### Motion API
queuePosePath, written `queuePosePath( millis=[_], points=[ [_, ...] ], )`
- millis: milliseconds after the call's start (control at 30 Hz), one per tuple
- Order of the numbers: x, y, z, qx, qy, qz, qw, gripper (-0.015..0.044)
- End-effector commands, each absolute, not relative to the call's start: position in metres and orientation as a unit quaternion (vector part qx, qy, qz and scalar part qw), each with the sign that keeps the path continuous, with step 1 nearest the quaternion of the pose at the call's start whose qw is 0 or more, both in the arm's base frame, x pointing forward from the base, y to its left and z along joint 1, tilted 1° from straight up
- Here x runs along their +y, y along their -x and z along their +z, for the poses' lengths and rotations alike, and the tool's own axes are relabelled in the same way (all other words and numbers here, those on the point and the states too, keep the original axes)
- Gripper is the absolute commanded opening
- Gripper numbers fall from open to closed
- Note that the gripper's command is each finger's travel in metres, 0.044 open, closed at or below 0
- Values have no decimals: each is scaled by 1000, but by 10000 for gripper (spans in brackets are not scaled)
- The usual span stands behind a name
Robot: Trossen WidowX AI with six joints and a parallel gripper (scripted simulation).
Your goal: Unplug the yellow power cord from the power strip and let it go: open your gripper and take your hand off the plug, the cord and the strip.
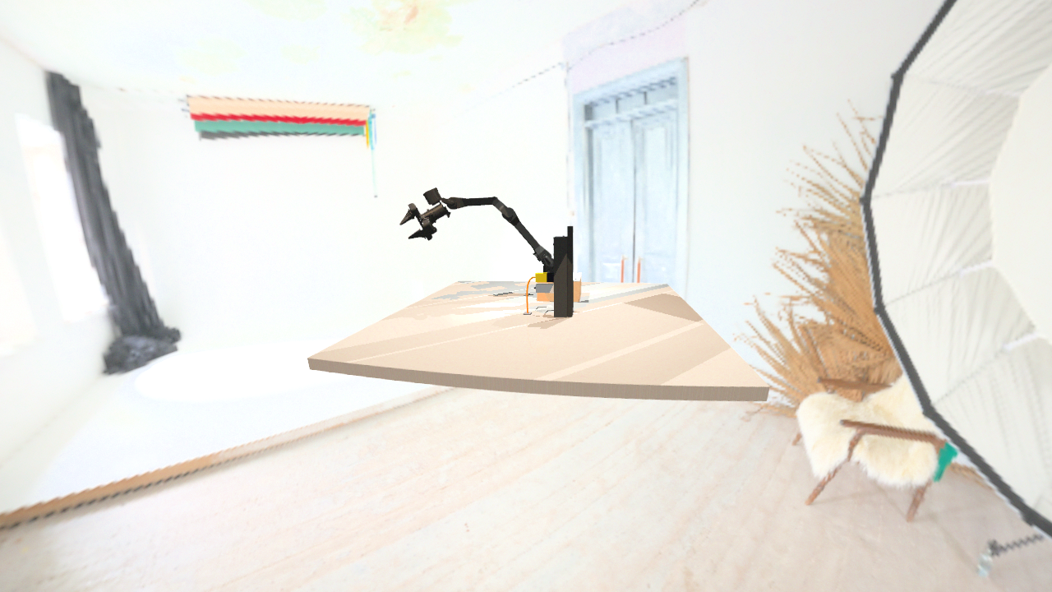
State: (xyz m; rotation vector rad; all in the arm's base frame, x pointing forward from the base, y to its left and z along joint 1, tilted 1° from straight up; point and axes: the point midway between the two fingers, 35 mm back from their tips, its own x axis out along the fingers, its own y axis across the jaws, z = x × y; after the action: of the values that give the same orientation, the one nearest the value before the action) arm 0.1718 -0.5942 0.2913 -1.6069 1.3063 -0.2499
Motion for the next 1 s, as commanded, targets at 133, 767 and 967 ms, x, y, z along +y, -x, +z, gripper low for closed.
queuePosePath(
  millis=[133, 767, 967],
  points=[
    [-556, -220, 272, 511, 567, -132, 632, 269],
    [-324, -339, 189, 472, -59, -223, 851, 160],
    [-255, -341, 168, 482, -226, -268, 803, 160]
  ],
)
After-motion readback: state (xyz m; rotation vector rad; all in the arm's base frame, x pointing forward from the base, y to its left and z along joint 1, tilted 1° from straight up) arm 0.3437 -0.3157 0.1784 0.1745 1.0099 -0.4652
